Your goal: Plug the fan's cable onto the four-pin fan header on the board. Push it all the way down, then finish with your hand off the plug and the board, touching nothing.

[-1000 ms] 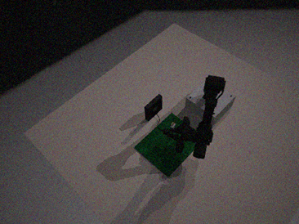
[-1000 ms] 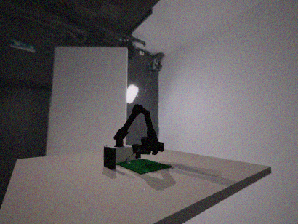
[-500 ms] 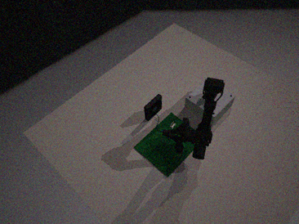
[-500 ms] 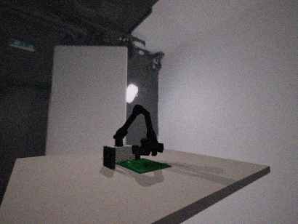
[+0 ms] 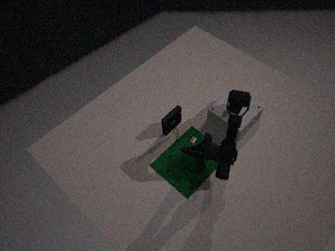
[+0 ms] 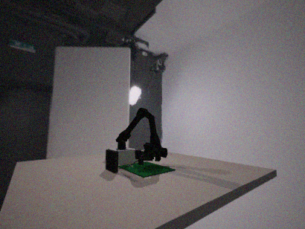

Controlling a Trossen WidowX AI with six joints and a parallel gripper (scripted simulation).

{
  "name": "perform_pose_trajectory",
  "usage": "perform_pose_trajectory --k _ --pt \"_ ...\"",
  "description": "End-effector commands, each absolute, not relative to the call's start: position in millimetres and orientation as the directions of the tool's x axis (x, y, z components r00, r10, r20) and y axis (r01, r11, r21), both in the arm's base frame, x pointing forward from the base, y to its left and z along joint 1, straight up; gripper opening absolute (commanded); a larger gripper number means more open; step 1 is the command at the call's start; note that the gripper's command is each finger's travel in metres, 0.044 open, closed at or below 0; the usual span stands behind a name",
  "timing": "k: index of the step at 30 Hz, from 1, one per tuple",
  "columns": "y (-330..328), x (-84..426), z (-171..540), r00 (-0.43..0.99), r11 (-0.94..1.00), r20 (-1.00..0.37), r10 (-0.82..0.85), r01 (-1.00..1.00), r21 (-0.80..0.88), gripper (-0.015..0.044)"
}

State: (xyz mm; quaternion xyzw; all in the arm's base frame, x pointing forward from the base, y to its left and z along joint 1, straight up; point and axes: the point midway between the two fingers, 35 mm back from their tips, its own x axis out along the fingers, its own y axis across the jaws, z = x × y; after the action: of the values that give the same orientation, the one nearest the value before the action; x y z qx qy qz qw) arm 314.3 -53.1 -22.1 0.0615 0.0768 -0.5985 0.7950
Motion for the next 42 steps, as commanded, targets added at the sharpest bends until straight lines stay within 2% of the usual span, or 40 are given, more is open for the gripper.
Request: perform_pose_trajectory --k 1,42 --pt "-53 315 -27 0.272 0.275 -0.198 -0.942 0.961 0.012 0.0000" --pt "-53 314 -42 0.272 0.276 -0.196 -0.942 0.961 0.005 0.0000"
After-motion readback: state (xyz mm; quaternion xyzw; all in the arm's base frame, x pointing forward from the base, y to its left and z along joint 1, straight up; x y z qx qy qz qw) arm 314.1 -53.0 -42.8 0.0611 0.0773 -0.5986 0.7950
